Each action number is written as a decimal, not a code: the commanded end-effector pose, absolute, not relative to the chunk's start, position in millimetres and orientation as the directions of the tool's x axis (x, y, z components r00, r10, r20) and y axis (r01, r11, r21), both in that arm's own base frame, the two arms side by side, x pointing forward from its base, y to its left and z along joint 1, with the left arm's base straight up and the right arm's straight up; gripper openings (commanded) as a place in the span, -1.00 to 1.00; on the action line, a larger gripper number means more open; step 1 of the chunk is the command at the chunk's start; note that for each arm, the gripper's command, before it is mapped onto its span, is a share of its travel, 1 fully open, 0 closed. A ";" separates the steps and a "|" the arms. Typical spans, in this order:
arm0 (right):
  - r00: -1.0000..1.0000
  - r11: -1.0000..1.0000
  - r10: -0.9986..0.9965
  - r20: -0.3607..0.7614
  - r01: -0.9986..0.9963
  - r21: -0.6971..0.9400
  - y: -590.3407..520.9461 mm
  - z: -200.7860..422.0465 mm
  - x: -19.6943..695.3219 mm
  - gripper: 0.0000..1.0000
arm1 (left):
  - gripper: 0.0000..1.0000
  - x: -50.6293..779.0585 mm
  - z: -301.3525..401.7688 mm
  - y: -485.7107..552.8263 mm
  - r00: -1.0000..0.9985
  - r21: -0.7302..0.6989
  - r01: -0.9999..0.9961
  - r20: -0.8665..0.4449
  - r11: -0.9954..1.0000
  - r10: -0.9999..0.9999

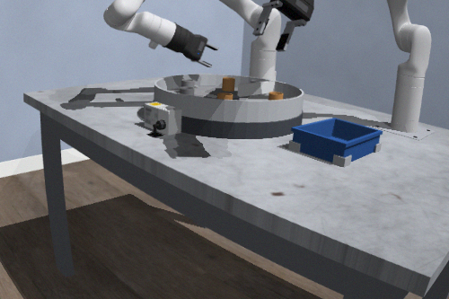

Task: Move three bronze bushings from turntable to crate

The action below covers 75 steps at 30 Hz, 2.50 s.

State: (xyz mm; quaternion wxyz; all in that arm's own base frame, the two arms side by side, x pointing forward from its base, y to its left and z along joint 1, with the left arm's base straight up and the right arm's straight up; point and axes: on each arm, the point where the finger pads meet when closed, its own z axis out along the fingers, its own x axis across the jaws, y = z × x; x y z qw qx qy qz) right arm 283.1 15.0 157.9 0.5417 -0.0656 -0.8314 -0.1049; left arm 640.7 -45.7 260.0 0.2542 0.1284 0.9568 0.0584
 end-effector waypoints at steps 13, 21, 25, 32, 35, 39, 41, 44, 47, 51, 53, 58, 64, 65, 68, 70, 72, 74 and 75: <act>-0.407 0.970 0.000 0.914 0.221 0.099 15.9 158.5 282.9 1.00 | 1.00 628.1 250.1 18.0 -0.865 0.193 0.192 -0.429 0.962 0.259; -0.407 0.970 0.000 0.914 0.221 0.099 15.9 158.5 282.9 1.00 | 1.00 620.4 246.0 47.2 -0.877 0.202 0.184 -0.409 0.962 0.253; -0.407 0.970 0.000 0.914 0.221 0.099 15.9 158.5 282.9 1.00 | 1.00 615.8 243.9 62.1 -0.882 0.206 0.179 -0.399 0.962 0.250; -0.407 0.970 0.000 0.914 0.221 0.099 15.9 158.5 282.9 1.00 | 1.00 607.7 240.7 85.6 -0.891 0.212 0.173 -0.382 0.962 0.244; -0.407 0.970 0.000 0.914 0.221 0.099 15.9 158.5 282.9 1.00 | 1.00 603.5 239.2 96.6 -0.896 0.214 0.170 -0.374 0.962 0.241; -0.407 0.970 0.000 0.914 0.221 0.099 15.9 158.5 282.9 1.00 | 1.00 597.6 237.2 111.2 -0.901 0.217 0.166 -0.363 0.962 0.237; -0.407 0.970 0.000 0.914 0.221 0.099 15.9 158.5 282.9 1.00 | 1.00 594.5 236.2 118.3 -0.904 0.219 0.164 -0.358 0.962 0.235; -0.407 0.970 0.000 0.914 0.221 0.099 15.9 158.5 282.9 1.00 | 1.00 589.7 234.7 129.0 -0.908 0.221 0.161 -0.350 0.962 0.232; -0.407 0.970 0.000 0.914 0.221 0.099 15.9 158.5 282.9 1.00 | 1.00 585.3 233.5 138.1 -0.911 0.222 0.158 -0.343 0.962 0.229; -0.407 0.970 0.000 0.914 0.221 0.099 15.9 158.5 282.9 1.00 | 1.00 579.0 231.8 150.8 -0.916 0.224 0.155 -0.333 0.962 0.225; -0.407 0.970 0.000 0.914 0.221 0.099 15.9 158.5 282.9 1.00 | 1.00 575.5 230.8 157.6 -0.918 0.225 0.153 -0.328 0.962 0.223; -0.407 0.970 0.000 0.914 0.221 0.099 15.9 158.5 282.9 1.00 | 1.00 566.4 228.6 174.1 -0.924 0.227 0.149 -0.315 0.962 0.217; -0.407 0.970 0.000 0.914 0.221 0.099 15.9 158.5 282.9 1.00 | 1.00 555.5 226.1 192.2 -0.930 0.229 0.145 -0.300 0.963 0.211; -0.407 0.970 0.000 0.914 0.221 0.099 15.9 158.5 282.9 1.00 | 1.00 554.1 225.8 194.4 -0.931 0.229 0.144 -0.299 0.963 0.210; -0.407 0.970 0.000 0.914 0.221 0.099 15.9 158.5 282.9 1.00 | 1.00 548.1 224.6 203.7 -0.934 0.229 0.142 -0.291 0.963 0.207; -0.407 0.970 0.000 0.914 0.221 0.099 15.9 158.5 282.9 1.00 | 1.00 544.0 223.7 209.8 -0.936 0.230 0.140 -0.286 0.963 0.204; -0.407 0.970 0.000 0.914 0.221 0.099 15.9 158.5 282.9 1.00 | 1.00 539.9 222.9 215.8 -0.938 0.230 0.138 -0.281 0.963 0.202; -0.407 0.970 0.000 0.914 0.221 0.099 15.9 158.5 282.9 1.00 | 1.00 535.7 222.1 221.8 -0.940 0.230 0.137 -0.276 0.963 0.200; -0.407 0.970 0.000 0.914 0.221 0.099 15.9 158.5 282.9 1.00 | 1.00 533.6 221.7 224.7 -0.941 0.230 0.136 -0.274 0.964 0.198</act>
